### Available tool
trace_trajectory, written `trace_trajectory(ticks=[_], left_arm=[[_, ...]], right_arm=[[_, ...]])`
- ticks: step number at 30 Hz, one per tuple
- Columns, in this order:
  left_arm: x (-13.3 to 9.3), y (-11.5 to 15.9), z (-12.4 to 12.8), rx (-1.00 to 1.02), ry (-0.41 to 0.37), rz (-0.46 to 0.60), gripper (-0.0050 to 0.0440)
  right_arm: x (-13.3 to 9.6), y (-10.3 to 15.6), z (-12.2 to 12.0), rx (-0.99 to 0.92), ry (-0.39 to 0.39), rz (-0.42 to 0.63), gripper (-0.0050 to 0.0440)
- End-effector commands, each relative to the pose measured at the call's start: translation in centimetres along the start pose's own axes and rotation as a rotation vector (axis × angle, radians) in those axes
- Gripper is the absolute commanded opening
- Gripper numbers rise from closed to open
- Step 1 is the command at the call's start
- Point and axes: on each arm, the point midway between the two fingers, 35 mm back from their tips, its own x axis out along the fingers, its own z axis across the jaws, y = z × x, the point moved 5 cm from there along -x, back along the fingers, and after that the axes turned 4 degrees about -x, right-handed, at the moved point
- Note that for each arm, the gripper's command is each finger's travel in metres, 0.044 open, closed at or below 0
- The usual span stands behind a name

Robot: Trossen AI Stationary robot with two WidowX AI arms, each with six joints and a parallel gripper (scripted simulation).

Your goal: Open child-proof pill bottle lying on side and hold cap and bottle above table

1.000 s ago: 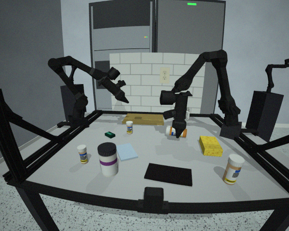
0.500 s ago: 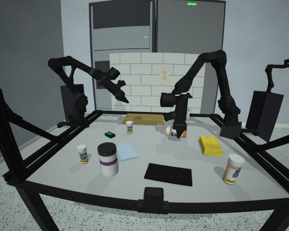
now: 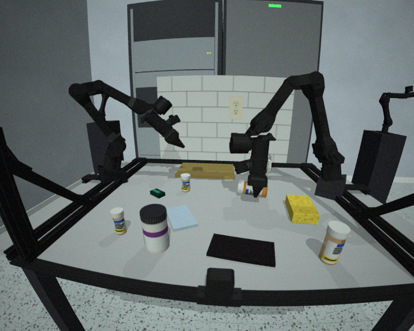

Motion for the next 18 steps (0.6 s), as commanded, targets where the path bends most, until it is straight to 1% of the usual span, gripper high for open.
trace_trajectory(ticks=[1, 17, 18], left_arm=[[0.00, 0.00, 0.00, 0.000, 0.000, 0.000, 0.0440], [0.00, 0.00, 0.00, 0.000, 0.000, 0.000, 0.0440], [0.00, 0.00, 0.00, 0.000, 0.000, 0.000, 0.0440]], right_arm=[[0.07, 0.03, 0.02, -0.003, -0.002, 0.001, 0.0179], [0.07, 0.03, 0.02, -0.003, -0.002, 0.001, 0.0179], [0.02, 0.01, 0.03, -0.003, -0.002, 0.001, 0.0155]])
